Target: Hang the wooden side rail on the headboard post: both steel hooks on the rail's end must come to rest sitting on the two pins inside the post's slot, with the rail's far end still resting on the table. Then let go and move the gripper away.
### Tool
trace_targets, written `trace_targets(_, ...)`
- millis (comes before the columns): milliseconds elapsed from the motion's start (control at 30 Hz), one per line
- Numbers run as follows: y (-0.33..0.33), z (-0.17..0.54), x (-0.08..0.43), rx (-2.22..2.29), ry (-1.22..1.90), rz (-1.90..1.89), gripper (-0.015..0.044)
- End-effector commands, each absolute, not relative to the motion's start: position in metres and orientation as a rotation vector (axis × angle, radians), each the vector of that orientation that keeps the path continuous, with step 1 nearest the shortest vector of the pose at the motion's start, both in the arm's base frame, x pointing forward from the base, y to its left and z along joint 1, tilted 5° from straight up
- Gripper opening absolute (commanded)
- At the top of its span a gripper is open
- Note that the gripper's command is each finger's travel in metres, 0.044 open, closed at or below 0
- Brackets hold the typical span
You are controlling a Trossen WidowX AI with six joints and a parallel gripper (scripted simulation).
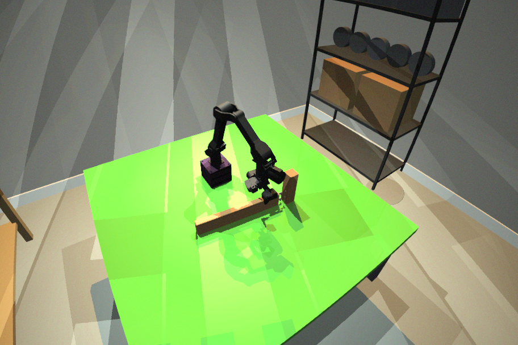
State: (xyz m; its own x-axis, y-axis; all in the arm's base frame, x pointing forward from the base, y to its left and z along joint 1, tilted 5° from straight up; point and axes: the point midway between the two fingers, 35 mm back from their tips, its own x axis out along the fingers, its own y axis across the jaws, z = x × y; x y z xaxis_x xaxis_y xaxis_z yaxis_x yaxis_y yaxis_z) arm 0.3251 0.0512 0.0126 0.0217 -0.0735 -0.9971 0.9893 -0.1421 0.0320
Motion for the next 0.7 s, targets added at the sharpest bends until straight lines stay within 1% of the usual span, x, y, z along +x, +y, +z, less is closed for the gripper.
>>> trace_targets(0,0.05,0.007,0.325,1.267,1.061,-1.326,0.044)
trace_targets(667,0.047,-0.025,0.327,1.266,1.061,-1.327,0.044)
